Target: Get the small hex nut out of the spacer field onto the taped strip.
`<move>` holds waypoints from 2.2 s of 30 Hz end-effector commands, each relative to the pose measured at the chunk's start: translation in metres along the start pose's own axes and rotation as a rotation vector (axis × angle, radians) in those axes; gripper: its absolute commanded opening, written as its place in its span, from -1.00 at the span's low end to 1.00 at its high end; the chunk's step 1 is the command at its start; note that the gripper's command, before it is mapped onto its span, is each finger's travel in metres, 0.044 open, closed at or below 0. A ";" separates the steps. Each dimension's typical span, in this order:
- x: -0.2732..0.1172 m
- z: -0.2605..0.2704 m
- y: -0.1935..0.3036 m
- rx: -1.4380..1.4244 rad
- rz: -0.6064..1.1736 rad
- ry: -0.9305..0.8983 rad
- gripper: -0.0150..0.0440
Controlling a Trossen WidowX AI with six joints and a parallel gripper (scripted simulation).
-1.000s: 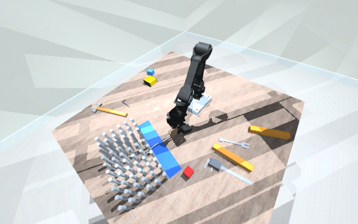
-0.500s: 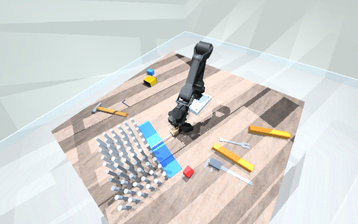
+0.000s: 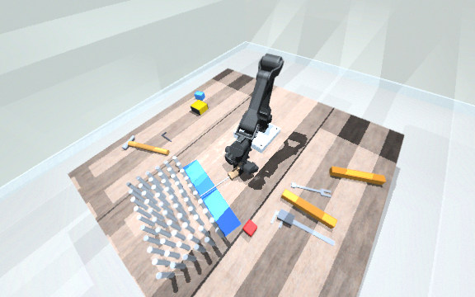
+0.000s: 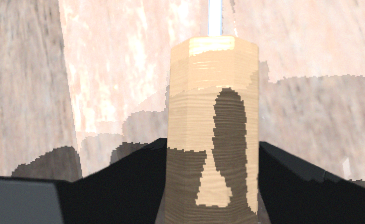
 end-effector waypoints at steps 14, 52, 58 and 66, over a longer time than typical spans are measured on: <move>-0.005 -0.002 0.011 0.003 -0.004 0.003 -0.49; -0.022 0.002 0.010 0.002 -0.004 0.002 -0.49; -0.026 0.004 0.008 0.000 -0.004 0.002 -0.49; -0.033 0.003 0.016 0.001 -0.003 0.002 -0.49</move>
Point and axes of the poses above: the point midway between the two fingers, 35 mm back from their tips, its own x axis out along the fingers, its own z axis across the jaws, y = z × x, the point moved 6 cm from there along -x, back along the fingers, and after that the axes turned 7 degrees about x, right-handed, at the moved point
